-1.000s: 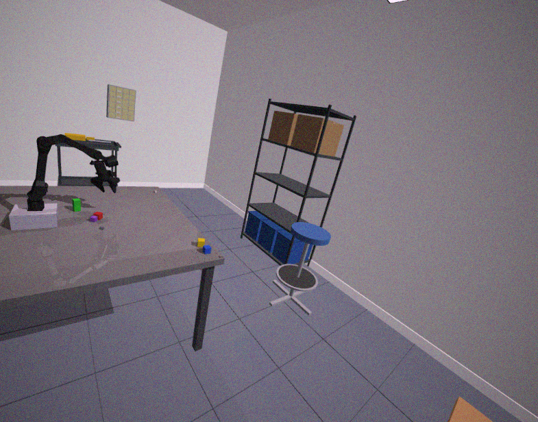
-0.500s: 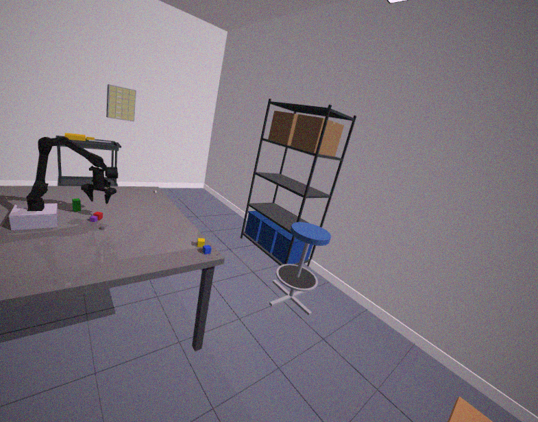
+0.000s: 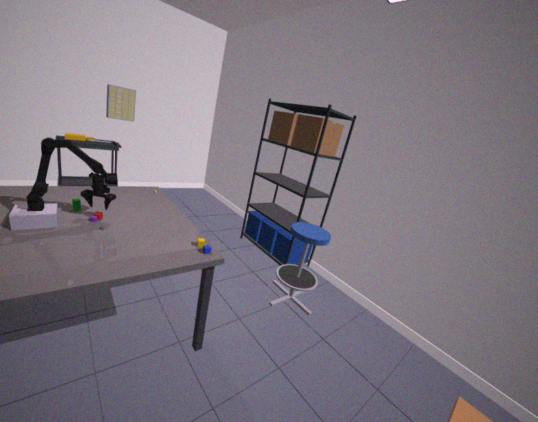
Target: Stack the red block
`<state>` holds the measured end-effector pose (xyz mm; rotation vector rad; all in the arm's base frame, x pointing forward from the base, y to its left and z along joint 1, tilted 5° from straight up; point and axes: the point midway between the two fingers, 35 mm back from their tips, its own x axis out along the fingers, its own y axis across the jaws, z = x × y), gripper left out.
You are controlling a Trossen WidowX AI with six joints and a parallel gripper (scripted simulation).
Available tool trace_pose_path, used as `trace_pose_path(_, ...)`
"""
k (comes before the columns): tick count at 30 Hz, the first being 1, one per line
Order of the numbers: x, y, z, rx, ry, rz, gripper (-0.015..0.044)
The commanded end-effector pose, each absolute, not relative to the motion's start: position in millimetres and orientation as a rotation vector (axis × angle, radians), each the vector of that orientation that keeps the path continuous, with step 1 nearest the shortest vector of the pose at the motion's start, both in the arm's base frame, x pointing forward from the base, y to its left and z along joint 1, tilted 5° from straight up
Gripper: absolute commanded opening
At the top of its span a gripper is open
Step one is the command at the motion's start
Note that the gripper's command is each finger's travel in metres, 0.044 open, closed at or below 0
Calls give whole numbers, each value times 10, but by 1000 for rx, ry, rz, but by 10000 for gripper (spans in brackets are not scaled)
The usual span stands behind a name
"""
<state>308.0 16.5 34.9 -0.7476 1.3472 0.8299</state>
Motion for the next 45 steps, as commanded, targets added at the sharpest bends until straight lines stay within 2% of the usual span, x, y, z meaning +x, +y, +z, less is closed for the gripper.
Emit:
trace_pose_path(1, 3021, 201, 167, -736, 1362, 841, 440)
trace_pose_path(45, 3028, 235, -270, -736, 1362, 841, 440)
